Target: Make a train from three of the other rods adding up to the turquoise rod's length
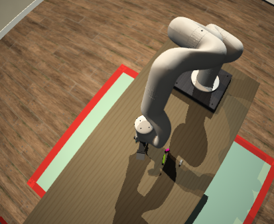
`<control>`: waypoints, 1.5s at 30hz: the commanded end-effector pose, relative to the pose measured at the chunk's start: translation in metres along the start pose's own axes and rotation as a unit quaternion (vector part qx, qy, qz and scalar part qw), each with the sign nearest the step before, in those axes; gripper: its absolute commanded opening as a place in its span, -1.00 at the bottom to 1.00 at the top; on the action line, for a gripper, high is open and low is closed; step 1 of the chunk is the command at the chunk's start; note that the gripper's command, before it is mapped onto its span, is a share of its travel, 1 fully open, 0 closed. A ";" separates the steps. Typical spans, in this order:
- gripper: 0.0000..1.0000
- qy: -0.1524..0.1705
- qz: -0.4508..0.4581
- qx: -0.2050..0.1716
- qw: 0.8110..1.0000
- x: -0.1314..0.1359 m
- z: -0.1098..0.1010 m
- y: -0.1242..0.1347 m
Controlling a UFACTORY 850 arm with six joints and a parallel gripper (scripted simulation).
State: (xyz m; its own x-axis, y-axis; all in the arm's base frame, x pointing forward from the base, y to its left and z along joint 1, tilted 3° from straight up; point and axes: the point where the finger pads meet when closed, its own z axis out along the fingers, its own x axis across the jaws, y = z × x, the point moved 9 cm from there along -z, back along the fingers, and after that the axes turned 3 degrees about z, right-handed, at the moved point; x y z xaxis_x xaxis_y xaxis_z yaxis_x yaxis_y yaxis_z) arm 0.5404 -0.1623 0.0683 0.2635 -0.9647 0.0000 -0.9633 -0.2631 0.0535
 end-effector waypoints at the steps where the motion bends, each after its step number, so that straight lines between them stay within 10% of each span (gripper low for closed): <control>1: -0.51 0.001 0.000 0.001 1.000 0.000 -0.001 -0.001; 45: -0.51 0.001 0.000 0.001 1.000 0.000 0.013 -0.001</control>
State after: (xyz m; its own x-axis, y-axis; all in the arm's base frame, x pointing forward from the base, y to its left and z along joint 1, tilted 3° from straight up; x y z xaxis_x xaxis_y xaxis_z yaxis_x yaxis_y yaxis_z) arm 0.5397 -0.1625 0.0542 0.2635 -0.9647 0.0000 -0.9633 -0.2631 0.0534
